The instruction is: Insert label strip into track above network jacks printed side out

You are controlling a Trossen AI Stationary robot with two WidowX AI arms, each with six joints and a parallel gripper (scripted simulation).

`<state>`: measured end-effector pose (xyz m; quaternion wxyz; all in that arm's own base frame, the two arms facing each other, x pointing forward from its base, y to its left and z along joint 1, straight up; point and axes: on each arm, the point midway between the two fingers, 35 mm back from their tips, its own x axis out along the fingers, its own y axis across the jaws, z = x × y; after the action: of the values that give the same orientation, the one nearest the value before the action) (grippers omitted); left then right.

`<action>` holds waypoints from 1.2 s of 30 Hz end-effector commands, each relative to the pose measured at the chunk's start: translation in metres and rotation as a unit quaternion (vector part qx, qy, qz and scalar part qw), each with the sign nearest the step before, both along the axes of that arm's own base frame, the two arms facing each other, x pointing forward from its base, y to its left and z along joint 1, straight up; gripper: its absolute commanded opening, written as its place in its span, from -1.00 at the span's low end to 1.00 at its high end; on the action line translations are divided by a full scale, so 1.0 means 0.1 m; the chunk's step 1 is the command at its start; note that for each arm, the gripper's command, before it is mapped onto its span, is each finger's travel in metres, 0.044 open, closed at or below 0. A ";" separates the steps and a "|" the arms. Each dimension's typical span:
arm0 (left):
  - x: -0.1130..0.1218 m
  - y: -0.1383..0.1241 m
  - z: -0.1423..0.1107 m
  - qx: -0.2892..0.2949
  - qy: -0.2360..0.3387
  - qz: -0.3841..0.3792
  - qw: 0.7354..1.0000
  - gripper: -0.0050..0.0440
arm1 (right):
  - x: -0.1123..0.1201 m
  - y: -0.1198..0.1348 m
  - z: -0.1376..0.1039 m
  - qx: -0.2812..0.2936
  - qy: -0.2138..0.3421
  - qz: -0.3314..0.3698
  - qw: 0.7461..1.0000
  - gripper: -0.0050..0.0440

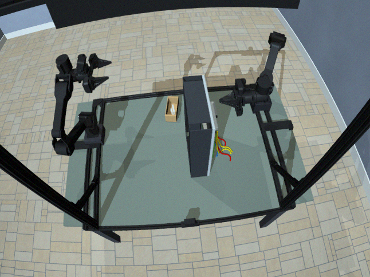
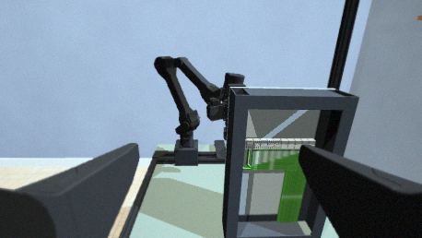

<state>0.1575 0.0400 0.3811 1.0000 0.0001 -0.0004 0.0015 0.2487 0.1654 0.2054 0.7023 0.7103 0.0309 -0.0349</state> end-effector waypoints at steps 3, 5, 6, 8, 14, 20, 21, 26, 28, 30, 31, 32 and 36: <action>0.00 -0.01 0.02 0.003 0.000 -0.002 1.000 1.00 | -0.11 0.00 0.00 0.004 0.001 -0.001 1.000 -0.80; 0.00 -0.01 0.02 0.003 0.000 -0.002 1.000 1.00 | -0.14 0.00 0.00 0.004 0.002 -0.001 1.000 -0.80; 0.00 -0.01 0.02 0.003 0.000 -0.002 1.000 1.00 | -0.15 0.00 0.00 0.004 0.002 -0.001 1.000 -0.80; 0.00 -0.01 0.02 0.003 0.000 -0.002 1.000 1.00 | -0.19 0.01 -0.01 0.004 0.002 -0.001 1.000 -0.80; 0.00 -0.01 0.02 0.003 0.000 -0.002 1.000 1.00 | -0.28 0.02 -0.01 0.003 0.002 -0.001 1.000 -0.80; 0.00 -0.01 0.02 0.003 0.000 -0.002 1.000 1.00 | -0.35 0.02 0.00 0.004 0.000 -0.001 1.000 -0.81; 0.00 -0.01 0.02 0.003 0.000 -0.002 1.000 1.00 | -0.36 0.02 0.00 0.004 0.000 -0.001 1.000 -0.81; 0.00 -0.01 0.02 0.003 0.000 -0.002 1.000 1.00 | -0.44 0.02 0.00 0.003 -0.002 -0.001 1.000 -0.82; 0.00 -0.01 0.02 0.003 0.000 -0.002 1.000 1.00 | -0.48 0.02 0.00 0.002 -0.003 -0.001 1.000 -0.88; 0.00 -0.01 0.02 0.003 0.000 -0.002 1.000 1.00 | -0.51 0.02 0.00 0.002 -0.004 0.000 1.000 -0.94; 0.00 -0.01 0.02 0.003 0.000 -0.002 1.000 1.00 | -0.52 0.02 0.00 0.001 -0.005 0.000 1.000 -0.97; 0.00 -0.01 0.02 0.003 0.000 -0.002 1.000 1.00 | -0.52 0.02 0.00 0.001 -0.005 0.000 1.000 -0.97; 0.00 -0.01 0.02 0.003 0.000 -0.002 1.000 1.00 | -0.53 0.02 0.02 0.004 -0.006 0.000 1.000 -1.00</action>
<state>0.1575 0.0400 0.3811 1.0000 0.0000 -0.0004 0.0015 0.1989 0.1687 0.2042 0.7043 0.7087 0.0281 -0.0318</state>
